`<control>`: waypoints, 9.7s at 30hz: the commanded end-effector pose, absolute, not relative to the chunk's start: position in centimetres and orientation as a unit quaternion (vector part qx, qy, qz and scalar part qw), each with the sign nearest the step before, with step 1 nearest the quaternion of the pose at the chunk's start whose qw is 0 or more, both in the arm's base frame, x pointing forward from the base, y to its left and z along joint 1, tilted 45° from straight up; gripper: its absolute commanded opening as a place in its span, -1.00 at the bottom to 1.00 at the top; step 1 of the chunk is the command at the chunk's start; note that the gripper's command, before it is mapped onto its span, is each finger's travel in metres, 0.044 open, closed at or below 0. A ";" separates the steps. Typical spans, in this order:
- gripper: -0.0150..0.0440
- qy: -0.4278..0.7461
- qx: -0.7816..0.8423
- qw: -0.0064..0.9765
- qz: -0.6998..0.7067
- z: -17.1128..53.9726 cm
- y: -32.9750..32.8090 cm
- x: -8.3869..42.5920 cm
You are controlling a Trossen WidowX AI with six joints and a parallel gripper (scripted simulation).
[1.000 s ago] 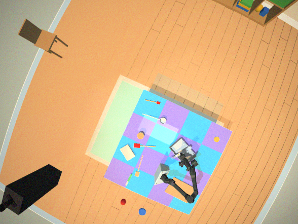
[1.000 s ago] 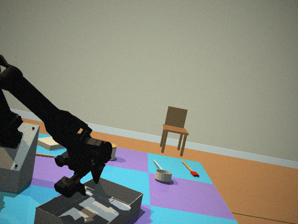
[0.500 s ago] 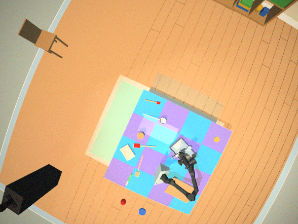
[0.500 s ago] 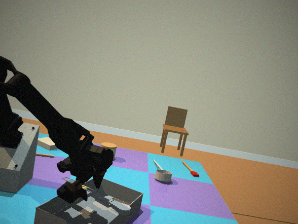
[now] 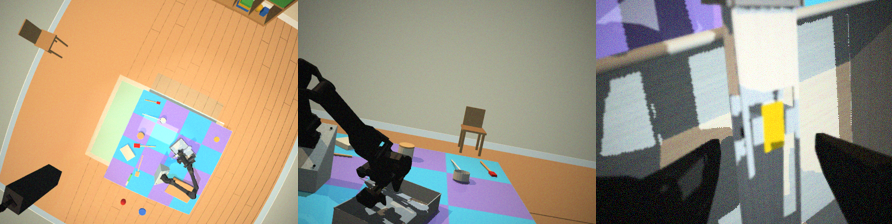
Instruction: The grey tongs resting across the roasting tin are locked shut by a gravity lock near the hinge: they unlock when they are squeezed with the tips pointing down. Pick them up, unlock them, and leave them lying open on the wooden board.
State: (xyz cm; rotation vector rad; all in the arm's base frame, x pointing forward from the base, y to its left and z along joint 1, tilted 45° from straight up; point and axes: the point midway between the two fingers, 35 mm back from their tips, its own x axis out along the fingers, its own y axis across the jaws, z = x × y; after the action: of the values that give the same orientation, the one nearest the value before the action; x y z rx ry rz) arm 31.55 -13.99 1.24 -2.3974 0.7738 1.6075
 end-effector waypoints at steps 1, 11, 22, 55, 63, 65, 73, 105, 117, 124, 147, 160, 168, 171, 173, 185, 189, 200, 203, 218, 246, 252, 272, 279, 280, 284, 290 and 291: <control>0.30 0.258 -0.800 0.077 0.536 1.2 -14.0 31.6; -0.26 0.258 -0.800 0.077 0.536 1.2 -14.0 31.6; -0.90 0.258 -0.800 0.077 0.536 1.5 -13.8 31.6; -1.00 0.409 -0.724 -0.017 0.556 6.0 -8.9 30.7; -1.00 0.452 -0.707 -0.063 0.541 6.4 -8.8 30.8; -1.00 0.452 -0.707 -0.063 0.541 6.4 -8.8 30.8; -1.00 0.467 -0.707 -0.037 0.529 6.5 -9.1 30.7; -1.00 0.694 -0.571 0.416 0.139 12.2 -13.7 29.3; -1.00 0.706 -0.448 0.547 -0.036 14.3 -15.3 28.4; -1.00 0.693 -0.363 0.607 -0.138 15.6 -16.3 27.7; -1.00 0.548 -0.043 0.708 -0.443 19.7 -18.9 24.8; -1.00 0.406 0.145 0.695 -0.575 22.0 -20.1 22.8; -1.00 0.303 0.255 0.663 -0.635 23.4 -20.6 21.5; -1.00 0.262 0.295 0.646 -0.653 23.9 -20.8 21.0; -1.00 0.234 0.321 0.634 -0.664 24.2 -21.0 20.6; -1.00 0.061 0.460 0.541 -0.701 26.1 -21.5 18.5; -1.00 0.004 0.499 0.505 -0.704 26.7 -21.6 17.8; -1.00 -0.132 0.580 0.408 -0.692 28.1 -21.8 16.1; -1.00 -0.132 0.580 0.408 -0.692 28.1 -21.8 16.1; -1.00 -0.072 0.564 0.414 -0.711 28.1 -23.9 13.5; -1.00 0.063 0.527 0.455 -0.715 28.6 -27.9 5.6; -1.00 0.087 0.517 0.471 -0.710 28.9 -28.5 3.7; -1.00 0.152 0.470 0.531 -0.688 30.0 -29.3 -2.9; -1.00 0.169 0.446 0.554 -0.683 30.5 -29.2 -5.3; -1.00 0.171 0.442 0.557 -0.682 30.5 -29.2 -5.6; -1.00 0.181 0.426 0.570 -0.679 30.9 -29.0 -7.0; -1.00 0.194 0.398 0.589 -0.676 31.4 -28.6 -9.1; -1.00 0.196 0.394 0.592 -0.675 31.5 -28.5 -9.5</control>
State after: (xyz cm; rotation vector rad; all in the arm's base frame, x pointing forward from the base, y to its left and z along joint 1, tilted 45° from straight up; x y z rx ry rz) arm -8.43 -28.81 30.98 -2.2097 -1.0237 3.6423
